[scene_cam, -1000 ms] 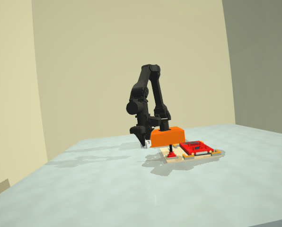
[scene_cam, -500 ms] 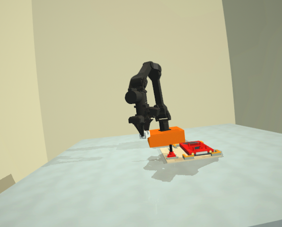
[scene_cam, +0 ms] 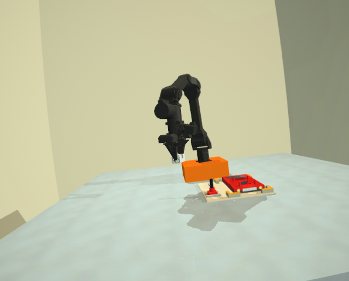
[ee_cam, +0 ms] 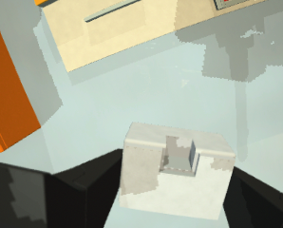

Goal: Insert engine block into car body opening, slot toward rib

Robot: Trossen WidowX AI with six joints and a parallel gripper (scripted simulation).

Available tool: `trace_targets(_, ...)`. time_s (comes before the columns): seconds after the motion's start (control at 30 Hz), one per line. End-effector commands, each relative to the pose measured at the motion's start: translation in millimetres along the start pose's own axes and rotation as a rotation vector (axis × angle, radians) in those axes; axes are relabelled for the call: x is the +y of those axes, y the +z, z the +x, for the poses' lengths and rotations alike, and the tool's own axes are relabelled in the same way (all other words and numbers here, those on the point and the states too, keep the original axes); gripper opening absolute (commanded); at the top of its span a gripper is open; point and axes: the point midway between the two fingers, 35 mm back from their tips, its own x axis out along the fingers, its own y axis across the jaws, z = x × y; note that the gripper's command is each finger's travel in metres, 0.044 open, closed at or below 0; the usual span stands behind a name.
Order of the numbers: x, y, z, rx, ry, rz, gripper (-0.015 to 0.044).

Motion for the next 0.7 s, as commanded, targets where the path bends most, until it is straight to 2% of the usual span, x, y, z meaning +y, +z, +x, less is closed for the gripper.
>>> trace_targets(0.0, 1.9, -0.1, 10.1, 0.005, 0.001, 0.001, 0.0)
trace_targets(0.37, 1.7, -1.4, 7.3, -0.05, 0.003, 0.001, 0.0)
trace_targets(0.67, 2.9, -9.5, 10.9, -0.294, 0.018, -0.003, 0.0)
